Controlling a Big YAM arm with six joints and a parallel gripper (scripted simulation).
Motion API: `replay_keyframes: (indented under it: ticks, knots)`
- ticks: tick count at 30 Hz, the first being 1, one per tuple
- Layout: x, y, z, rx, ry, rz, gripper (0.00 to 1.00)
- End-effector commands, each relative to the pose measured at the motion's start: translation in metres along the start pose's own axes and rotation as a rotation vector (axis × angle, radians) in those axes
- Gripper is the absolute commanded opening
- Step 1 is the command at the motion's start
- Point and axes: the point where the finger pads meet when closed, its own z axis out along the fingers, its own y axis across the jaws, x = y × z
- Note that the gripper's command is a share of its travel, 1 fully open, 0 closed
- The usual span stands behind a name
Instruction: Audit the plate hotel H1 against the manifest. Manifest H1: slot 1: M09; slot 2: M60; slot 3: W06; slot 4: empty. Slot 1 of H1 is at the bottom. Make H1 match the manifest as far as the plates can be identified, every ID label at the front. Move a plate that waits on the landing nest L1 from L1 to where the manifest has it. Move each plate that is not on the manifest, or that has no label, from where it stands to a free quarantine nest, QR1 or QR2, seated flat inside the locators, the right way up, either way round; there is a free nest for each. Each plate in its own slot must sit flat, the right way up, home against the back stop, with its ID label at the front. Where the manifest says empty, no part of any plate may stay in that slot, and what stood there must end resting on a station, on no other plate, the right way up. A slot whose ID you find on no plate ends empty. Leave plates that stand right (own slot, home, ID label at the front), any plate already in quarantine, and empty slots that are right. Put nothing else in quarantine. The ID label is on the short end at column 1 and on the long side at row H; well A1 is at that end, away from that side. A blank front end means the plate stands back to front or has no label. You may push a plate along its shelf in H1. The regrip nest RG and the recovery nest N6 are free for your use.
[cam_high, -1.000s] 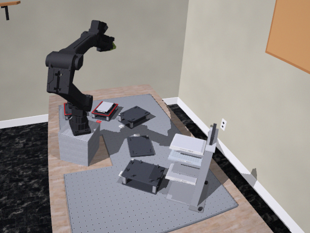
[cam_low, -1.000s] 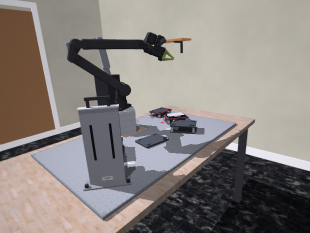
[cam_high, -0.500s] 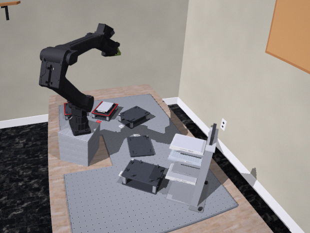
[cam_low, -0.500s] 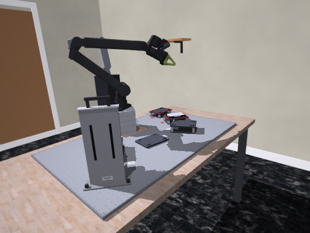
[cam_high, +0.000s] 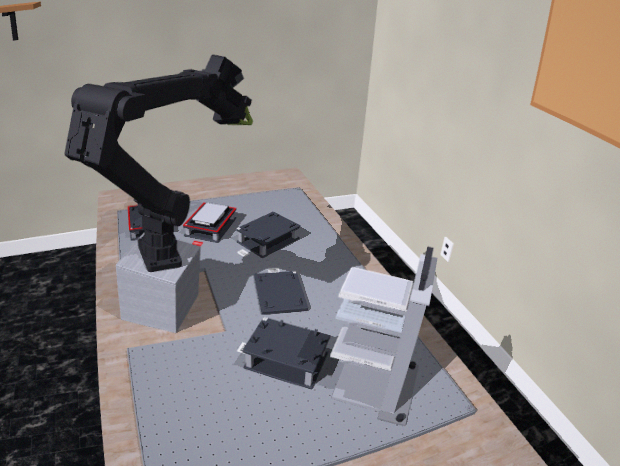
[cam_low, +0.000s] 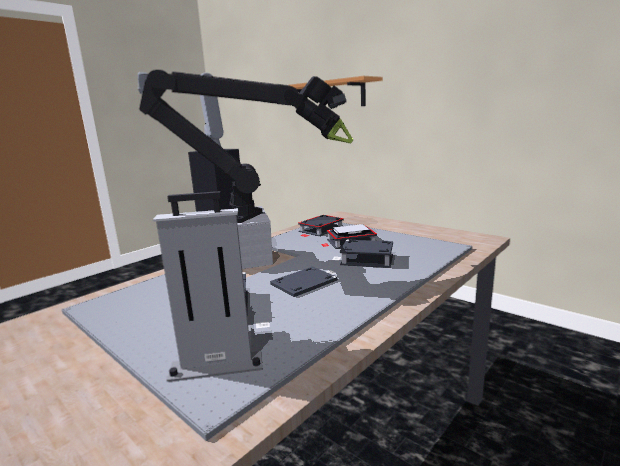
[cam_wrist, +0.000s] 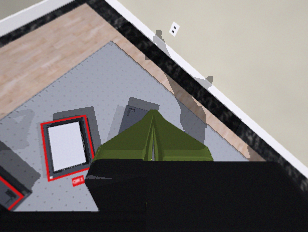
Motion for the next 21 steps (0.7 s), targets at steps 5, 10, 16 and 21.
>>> replay_keyframes:
  ticks: [5,10,16,21]
  knots:
    - [0.011,-0.014,0.012,0.018,0.09,0.046,0.0]
    - [0.012,-0.026,0.017,0.023,0.097,0.043,0.0]
    - [0.033,-0.03,0.025,0.034,0.195,0.091,0.0]
    - [0.033,-0.043,0.027,0.041,0.143,0.087,0.0]
